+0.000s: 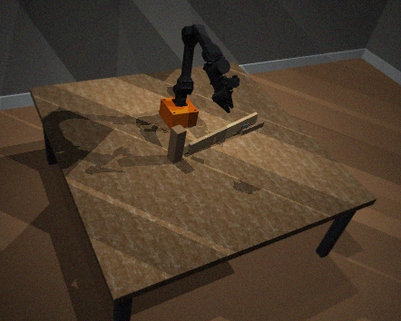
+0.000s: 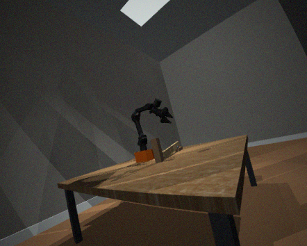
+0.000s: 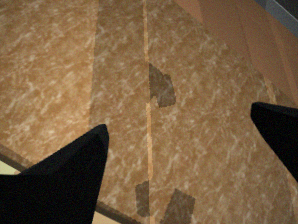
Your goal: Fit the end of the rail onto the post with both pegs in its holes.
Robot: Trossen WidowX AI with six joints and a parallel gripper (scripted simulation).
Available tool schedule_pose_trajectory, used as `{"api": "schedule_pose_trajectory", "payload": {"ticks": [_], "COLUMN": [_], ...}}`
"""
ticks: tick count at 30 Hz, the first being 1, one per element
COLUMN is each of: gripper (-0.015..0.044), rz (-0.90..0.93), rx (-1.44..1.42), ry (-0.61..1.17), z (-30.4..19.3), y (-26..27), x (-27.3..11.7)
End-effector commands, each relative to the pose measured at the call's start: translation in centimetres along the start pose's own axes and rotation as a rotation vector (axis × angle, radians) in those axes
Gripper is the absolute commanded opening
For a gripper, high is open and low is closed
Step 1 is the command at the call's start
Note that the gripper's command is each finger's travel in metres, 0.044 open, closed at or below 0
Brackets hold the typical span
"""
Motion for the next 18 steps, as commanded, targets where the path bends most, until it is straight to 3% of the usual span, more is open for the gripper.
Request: {"api": "schedule_pose_trajectory", "payload": {"ticks": [1,11,18], "gripper": [0.044,0.044,0.044], "rz": [0.117,0.593,0.629], "rx": [-0.181,-0.761,-0.799], "ry": [0.155,0.479,0.493], "z": [-2.8,-11.0,-11.2], "y": [2.4,10.7,11.0], "x": [3.8,10.0,10.6]}}
Point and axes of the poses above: the point midway between the two fingers, 35 mm back from their tips, its own x axis out along the fingers, its own y axis across the jaws, z = x × y, the point moved 7 cm from there along -x, back along the fingers, and after that the axes turned 1 degree about x, right-handed, at the moved point
